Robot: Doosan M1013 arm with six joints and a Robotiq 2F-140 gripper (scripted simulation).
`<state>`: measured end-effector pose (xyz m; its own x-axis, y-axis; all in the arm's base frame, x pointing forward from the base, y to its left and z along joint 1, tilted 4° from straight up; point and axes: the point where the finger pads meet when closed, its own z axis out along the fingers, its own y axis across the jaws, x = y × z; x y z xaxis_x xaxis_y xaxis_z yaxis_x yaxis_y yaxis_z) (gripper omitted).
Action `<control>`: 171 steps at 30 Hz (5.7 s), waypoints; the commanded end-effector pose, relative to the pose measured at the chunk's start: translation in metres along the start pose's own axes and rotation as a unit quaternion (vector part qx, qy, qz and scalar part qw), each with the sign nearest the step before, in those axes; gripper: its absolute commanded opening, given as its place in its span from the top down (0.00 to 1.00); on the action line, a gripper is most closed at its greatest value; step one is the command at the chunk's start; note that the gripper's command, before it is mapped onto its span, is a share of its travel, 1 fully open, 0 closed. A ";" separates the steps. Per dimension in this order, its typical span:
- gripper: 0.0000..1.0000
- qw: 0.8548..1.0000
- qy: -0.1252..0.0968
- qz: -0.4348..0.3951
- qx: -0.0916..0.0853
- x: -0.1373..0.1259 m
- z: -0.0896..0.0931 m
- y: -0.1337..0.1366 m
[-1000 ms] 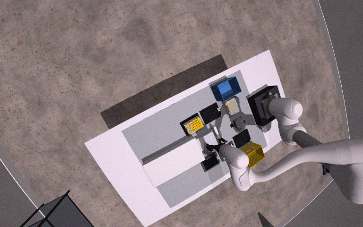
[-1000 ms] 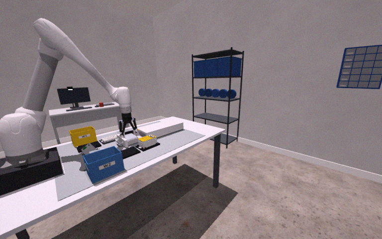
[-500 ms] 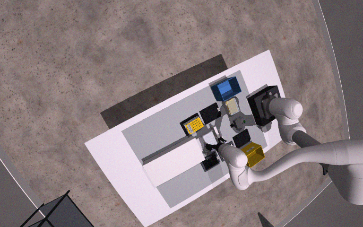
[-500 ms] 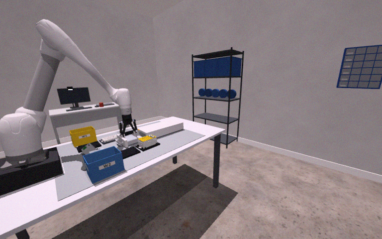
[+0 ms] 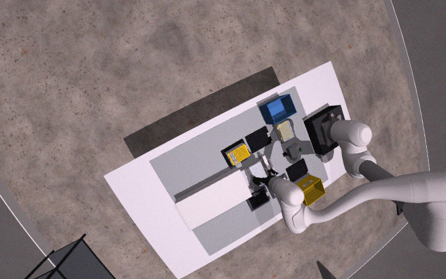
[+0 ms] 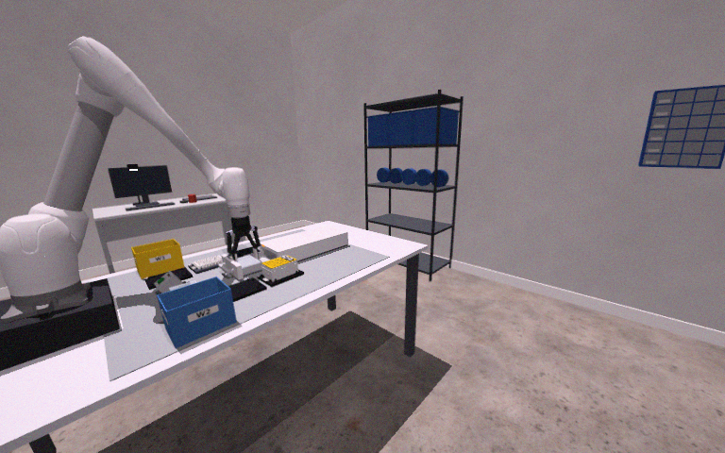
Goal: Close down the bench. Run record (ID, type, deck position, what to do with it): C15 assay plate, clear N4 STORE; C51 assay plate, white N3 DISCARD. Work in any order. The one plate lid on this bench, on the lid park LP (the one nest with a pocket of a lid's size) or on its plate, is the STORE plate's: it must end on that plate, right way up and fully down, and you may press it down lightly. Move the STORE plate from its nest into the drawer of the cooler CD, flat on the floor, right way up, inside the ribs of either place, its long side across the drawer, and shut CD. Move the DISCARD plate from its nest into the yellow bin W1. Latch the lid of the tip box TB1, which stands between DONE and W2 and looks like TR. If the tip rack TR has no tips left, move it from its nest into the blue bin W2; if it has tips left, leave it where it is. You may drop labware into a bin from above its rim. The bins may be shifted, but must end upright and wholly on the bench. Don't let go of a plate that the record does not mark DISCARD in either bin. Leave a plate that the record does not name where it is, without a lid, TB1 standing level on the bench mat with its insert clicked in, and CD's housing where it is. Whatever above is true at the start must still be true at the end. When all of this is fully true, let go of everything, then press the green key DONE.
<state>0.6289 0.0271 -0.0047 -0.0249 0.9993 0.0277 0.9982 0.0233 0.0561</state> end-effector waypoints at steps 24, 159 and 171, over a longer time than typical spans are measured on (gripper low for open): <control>1.00 1.000 0.000 0.000 0.000 0.000 0.000 0.000; 1.00 1.000 0.000 0.000 0.000 0.000 0.015 0.006; 1.00 1.000 0.000 0.000 0.000 0.000 0.015 0.006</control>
<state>0.6359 0.0277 -0.0188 -0.0249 0.9993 0.0276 0.9981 0.0233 0.0574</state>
